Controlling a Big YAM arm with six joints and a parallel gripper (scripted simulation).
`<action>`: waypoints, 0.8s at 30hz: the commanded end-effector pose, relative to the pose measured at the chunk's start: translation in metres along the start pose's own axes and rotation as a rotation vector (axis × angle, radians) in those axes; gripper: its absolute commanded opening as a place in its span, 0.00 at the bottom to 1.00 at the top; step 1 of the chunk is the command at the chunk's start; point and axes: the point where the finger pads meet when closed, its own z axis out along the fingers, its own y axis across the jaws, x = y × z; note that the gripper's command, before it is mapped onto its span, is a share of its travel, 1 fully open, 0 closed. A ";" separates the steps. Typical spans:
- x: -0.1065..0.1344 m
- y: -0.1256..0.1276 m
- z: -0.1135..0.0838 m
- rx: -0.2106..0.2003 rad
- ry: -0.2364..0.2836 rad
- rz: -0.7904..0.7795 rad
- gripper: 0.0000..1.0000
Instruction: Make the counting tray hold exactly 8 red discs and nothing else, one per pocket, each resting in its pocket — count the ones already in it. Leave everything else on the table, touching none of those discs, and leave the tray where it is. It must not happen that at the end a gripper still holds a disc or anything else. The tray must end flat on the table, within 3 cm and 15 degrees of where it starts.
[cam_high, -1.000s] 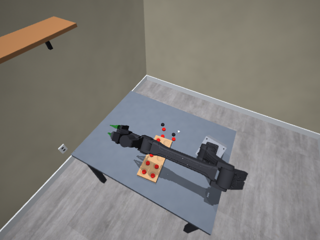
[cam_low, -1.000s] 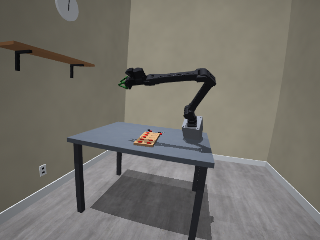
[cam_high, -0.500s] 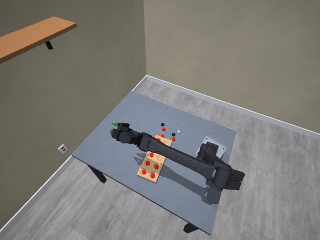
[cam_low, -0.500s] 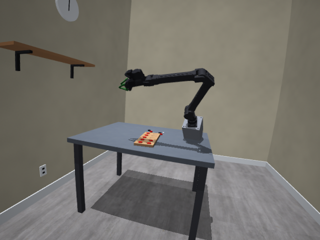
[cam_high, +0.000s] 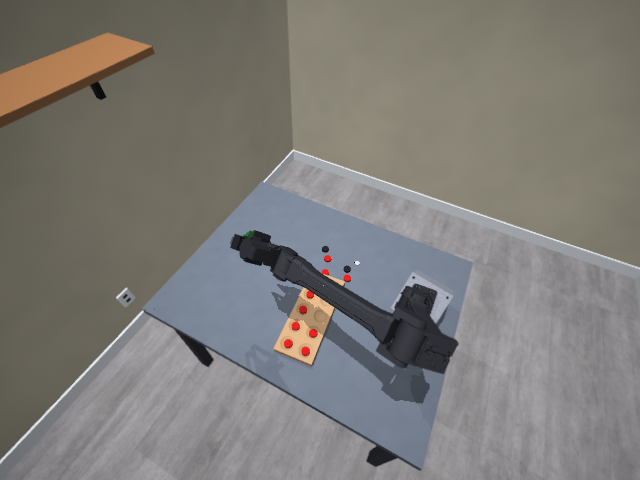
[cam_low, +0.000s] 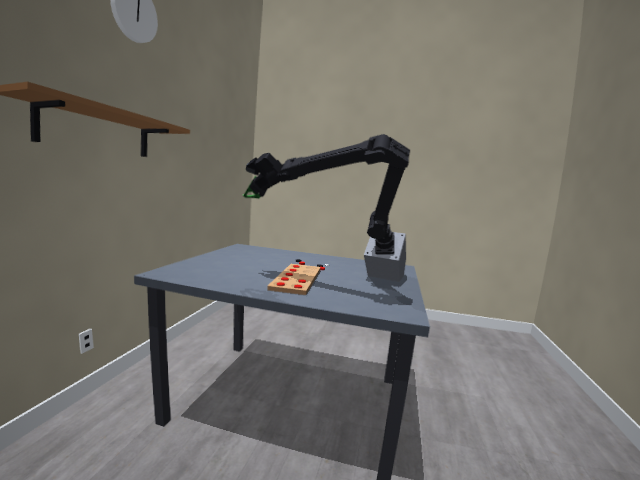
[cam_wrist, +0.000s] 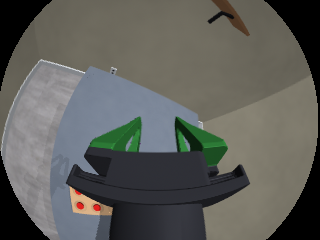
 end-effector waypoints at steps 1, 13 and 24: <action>0.020 -0.025 0.022 0.017 0.086 0.069 0.46; 0.126 -0.065 0.060 -0.008 0.366 0.246 0.46; 0.195 -0.085 0.069 -0.022 0.536 0.382 0.46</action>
